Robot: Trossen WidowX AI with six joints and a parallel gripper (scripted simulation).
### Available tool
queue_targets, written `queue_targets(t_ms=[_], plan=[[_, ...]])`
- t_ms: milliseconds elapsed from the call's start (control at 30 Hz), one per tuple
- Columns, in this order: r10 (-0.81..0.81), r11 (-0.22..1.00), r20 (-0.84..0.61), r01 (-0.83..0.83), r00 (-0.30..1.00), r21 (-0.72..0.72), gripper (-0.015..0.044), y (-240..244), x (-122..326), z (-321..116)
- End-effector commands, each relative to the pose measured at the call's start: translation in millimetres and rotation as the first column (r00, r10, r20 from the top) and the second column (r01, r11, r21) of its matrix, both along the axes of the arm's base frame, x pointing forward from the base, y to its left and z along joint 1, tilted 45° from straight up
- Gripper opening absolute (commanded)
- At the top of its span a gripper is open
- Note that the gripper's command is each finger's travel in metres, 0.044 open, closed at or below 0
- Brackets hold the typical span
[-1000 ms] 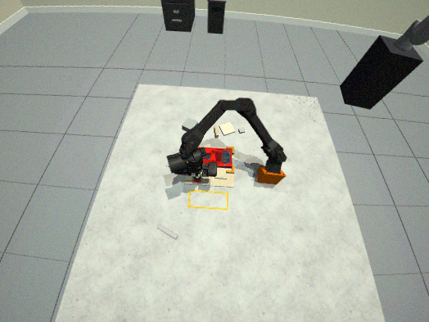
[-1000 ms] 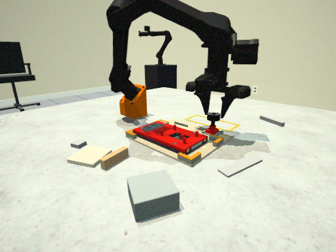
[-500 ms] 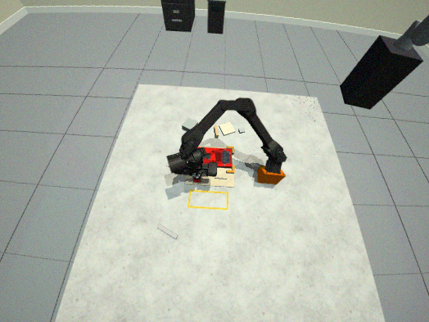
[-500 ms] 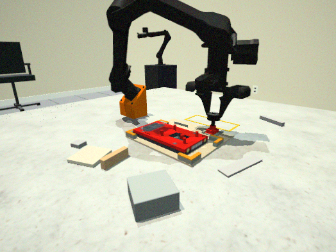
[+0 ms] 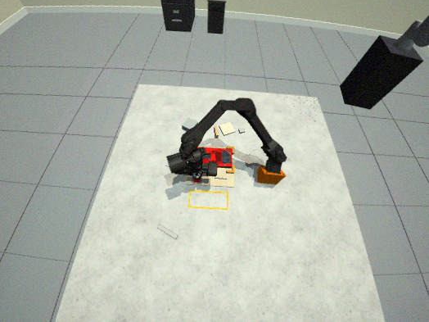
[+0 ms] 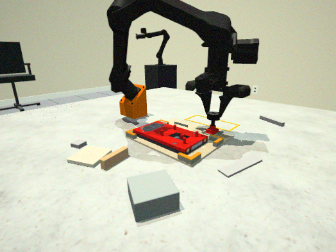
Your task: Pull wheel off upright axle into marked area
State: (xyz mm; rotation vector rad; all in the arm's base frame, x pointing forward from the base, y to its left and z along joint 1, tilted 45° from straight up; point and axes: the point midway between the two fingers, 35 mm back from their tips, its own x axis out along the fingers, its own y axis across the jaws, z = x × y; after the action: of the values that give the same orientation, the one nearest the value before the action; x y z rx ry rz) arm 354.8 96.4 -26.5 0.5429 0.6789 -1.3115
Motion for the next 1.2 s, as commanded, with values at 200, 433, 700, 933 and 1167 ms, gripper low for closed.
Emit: queue_targets(t_ms=[200,433,700,933,1167], plan=[[0.001,1.0,0.004,-0.001,1.0,0.004,0.0,4.6,0.3,3.8],[0.001,1.0,0.004,-0.001,1.0,0.003,0.0,6.2,0.1,5.4],[0.002,1.0,0.004,-0.002,1.0,0.003,0.0,8.1,-0.2,7.3],[0.002,1.0,0.003,-0.002,1.0,0.003,0.0,9.7,-0.5,8.9],[0.003,1.0,0.003,-0.003,1.0,0.002,0.0,11.3,-0.8,10.5]])
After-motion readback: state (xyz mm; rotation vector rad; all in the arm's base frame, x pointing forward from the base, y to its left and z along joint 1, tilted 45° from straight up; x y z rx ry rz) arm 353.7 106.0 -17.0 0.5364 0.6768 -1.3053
